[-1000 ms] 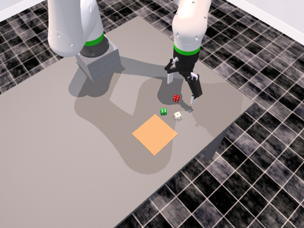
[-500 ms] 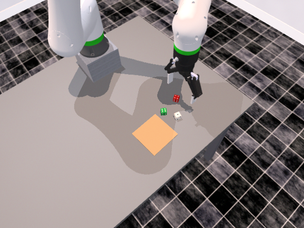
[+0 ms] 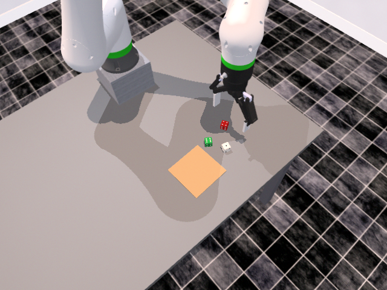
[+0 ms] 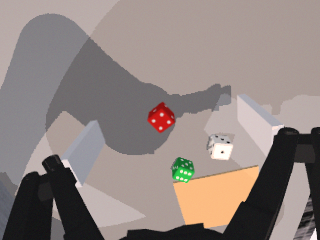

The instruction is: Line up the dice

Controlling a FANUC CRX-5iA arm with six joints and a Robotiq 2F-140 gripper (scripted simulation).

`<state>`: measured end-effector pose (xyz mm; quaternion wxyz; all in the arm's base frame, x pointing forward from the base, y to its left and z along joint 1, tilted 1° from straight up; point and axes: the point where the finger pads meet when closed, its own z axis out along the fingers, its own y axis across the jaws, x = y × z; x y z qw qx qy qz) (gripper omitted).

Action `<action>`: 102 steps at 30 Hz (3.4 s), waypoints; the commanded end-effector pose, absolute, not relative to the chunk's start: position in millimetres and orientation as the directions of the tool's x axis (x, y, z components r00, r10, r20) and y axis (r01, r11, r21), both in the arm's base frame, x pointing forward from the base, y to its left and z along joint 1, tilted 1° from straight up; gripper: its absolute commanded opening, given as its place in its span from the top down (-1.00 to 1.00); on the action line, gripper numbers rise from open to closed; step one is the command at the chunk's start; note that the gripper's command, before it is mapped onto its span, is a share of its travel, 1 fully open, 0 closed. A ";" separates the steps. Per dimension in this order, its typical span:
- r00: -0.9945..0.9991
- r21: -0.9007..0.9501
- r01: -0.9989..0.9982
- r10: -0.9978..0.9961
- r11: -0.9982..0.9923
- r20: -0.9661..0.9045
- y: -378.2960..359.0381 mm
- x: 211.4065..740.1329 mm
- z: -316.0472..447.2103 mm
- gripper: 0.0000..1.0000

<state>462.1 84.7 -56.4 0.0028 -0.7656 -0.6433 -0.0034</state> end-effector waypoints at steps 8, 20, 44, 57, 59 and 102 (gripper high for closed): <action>0.172 0.001 0.985 0.985 -0.172 0.009 84.7 462.3 -54.9 -1.00; 0.172 0.001 0.985 0.985 -0.172 0.009 84.3 462.2 -4.4 -1.00; 0.344 -0.001 0.939 0.939 -0.344 0.009 33.6 492.1 29.9 -1.00; 0.452 -0.002 0.892 0.892 -0.452 0.009 -3.1 508.6 26.1 -1.00; 0.452 -0.002 0.892 0.892 -0.452 0.009 -3.1 508.6 26.1 -1.00; 0.999 -0.009 -0.038 -0.038 -0.999 0.002 -2.9 509.1 13.3 -1.00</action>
